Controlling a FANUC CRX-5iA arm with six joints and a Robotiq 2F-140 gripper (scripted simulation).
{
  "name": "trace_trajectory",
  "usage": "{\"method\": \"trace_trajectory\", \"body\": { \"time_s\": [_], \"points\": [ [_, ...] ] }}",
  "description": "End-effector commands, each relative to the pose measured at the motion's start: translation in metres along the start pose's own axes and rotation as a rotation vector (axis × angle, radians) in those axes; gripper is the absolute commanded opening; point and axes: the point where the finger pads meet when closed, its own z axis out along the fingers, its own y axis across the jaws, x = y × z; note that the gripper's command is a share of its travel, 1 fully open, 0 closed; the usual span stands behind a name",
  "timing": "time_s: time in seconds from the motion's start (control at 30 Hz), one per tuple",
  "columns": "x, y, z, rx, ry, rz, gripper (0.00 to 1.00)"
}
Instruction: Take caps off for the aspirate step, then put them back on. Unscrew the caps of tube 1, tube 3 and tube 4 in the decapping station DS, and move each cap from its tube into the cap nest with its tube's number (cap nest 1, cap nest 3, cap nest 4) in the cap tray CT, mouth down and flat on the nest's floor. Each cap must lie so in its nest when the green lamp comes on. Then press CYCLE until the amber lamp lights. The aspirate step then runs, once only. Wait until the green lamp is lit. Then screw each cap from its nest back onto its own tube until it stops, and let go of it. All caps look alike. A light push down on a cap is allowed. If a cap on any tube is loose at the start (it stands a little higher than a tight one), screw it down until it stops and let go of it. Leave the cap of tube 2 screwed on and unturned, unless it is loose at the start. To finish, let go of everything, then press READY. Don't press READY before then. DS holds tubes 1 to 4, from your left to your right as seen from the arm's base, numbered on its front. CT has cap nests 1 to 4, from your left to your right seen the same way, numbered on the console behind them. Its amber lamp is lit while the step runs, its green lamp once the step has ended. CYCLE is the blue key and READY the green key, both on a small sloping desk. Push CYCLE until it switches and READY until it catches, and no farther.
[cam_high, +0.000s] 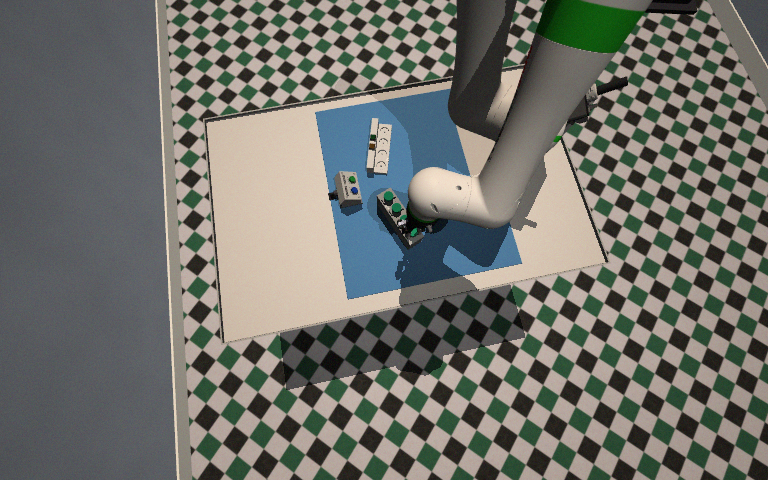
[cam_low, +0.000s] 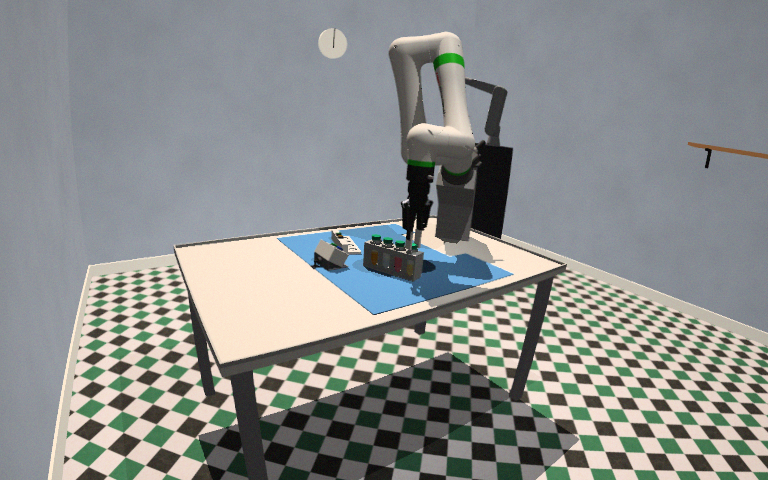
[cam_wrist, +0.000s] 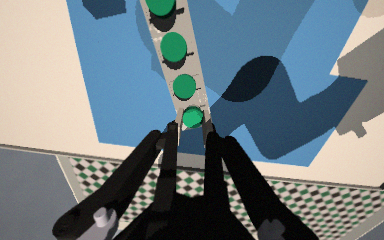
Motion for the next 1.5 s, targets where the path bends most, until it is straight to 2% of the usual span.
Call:
{"method": "trace_trajectory", "body": {
  "time_s": [0.0, 0.2, 0.27, 0.43, 0.5, 0.73, 0.77, 1.17, 1.27, 1.3, 1.33, 1.4, 1.47],
  "points": [
    [0.0008, -0.0004, -0.0002, -0.008, -0.009, -0.261, 0.0],
    [0.0008, -0.0004, -0.0004, -0.005, -0.009, -0.542, 0.0],
    [0.0008, -0.0004, -0.0004, -0.005, -0.009, -0.542, 0.0],
    [0.0008, -0.0004, -0.0005, -0.005, -0.011, -0.811, 0.0],
    [0.0008, -0.0004, -0.0006, -0.005, -0.012, -0.858, 0.0],
    [0.0008, -0.0004, -0.0006, -0.005, -0.012, -0.858, 0.0],
    [0.0008, -0.0004, -0.0006, -0.005, -0.012, -0.858, 0.35],
    [0.0008, -0.0004, -0.0006, -0.005, -0.012, -0.858, 0.35],
    [0.0008, -0.0004, -0.0003, -0.006, -0.011, -0.608, 0.35],
    [0.0008, -0.0004, -0.0003, -0.006, -0.011, -0.608, 0.35],
    [0.0008, -0.0004, -0.0003, -0.007, -0.01, -0.532, 0.35],
    [0.0008, -0.0004, -0.0003, -0.007, -0.01, -0.532, 0.35],
    [0.0008, -0.0004, -0.0003, -0.008, -0.01, -0.358, 0.35]
  ]
}}
